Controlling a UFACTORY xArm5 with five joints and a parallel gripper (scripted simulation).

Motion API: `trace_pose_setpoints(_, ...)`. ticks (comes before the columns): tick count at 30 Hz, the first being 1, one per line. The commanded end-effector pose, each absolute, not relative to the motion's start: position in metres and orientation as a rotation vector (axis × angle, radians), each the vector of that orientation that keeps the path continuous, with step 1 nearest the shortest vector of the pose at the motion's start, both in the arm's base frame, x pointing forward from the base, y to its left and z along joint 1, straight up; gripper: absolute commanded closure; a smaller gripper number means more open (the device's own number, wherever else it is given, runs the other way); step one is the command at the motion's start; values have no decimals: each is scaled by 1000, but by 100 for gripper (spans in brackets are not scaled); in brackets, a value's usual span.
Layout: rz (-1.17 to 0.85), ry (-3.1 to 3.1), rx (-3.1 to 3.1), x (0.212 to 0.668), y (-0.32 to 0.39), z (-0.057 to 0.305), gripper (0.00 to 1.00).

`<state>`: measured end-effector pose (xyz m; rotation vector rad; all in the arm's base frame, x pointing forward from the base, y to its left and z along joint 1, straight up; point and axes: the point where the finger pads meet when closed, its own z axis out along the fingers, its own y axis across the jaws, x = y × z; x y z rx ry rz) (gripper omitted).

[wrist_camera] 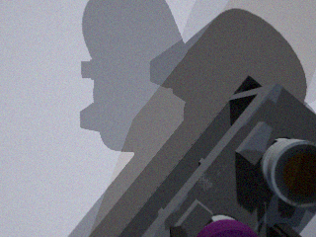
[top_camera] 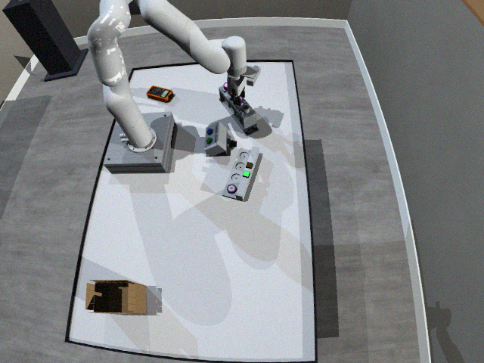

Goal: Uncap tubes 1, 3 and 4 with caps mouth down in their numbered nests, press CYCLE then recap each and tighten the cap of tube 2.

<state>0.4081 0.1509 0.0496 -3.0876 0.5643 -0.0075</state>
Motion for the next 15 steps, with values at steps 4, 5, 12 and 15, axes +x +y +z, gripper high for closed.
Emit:
trace_pose_setpoints(4,-9,431,-3104,409,151,51,54)
trace_pose_setpoints(5,-9,431,-3104,409,151,51,100)
trace_pose_setpoints(12,-9,431,-3104,409,151,51,100)
trace_pose_setpoints(15,-9,431,-3104,409,151,51,100)
